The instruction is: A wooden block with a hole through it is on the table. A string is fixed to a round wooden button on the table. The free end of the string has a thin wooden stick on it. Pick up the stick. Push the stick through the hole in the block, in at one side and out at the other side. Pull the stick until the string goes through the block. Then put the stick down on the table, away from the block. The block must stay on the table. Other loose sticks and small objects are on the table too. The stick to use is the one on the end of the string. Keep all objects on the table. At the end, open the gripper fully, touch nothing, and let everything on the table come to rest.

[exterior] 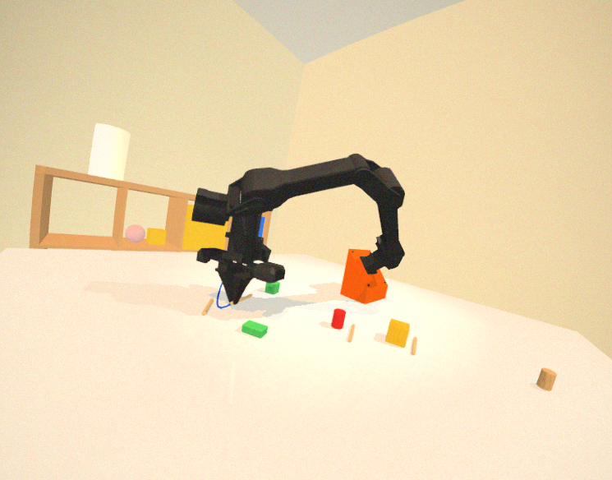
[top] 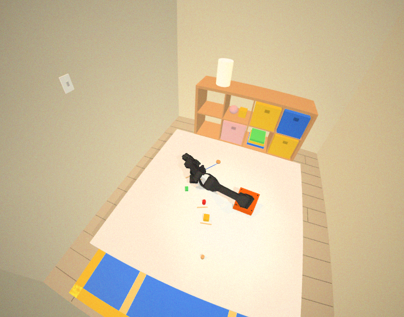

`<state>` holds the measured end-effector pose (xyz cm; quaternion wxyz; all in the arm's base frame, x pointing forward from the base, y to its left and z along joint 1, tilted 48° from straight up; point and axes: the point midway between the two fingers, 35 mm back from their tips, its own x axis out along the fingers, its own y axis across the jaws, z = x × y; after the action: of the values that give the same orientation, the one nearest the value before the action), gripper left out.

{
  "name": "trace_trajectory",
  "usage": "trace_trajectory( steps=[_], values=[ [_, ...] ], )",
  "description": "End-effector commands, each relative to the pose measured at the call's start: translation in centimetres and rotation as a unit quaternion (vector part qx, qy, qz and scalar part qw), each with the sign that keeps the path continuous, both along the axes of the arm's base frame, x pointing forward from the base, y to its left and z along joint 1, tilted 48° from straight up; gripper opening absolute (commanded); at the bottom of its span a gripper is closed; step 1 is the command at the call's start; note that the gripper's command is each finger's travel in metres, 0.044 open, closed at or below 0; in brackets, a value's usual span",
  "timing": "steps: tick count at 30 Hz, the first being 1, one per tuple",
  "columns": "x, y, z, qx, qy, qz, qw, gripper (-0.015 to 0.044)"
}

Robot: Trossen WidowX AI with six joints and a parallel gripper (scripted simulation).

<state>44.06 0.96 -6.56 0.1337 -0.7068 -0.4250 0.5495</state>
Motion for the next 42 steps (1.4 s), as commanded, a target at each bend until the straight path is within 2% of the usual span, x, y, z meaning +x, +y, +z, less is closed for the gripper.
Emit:
trace_trajectory(
  steps=[1, 42],
  values=[
    [-0.2, 0.1, 0.0, 0.003, 0.002, -0.003, 1.000, 0.0000],
    [-4.8, -1.7, -1.9, 0.002, 0.003, -0.003, 1.000, 0.0000]
  ],
)
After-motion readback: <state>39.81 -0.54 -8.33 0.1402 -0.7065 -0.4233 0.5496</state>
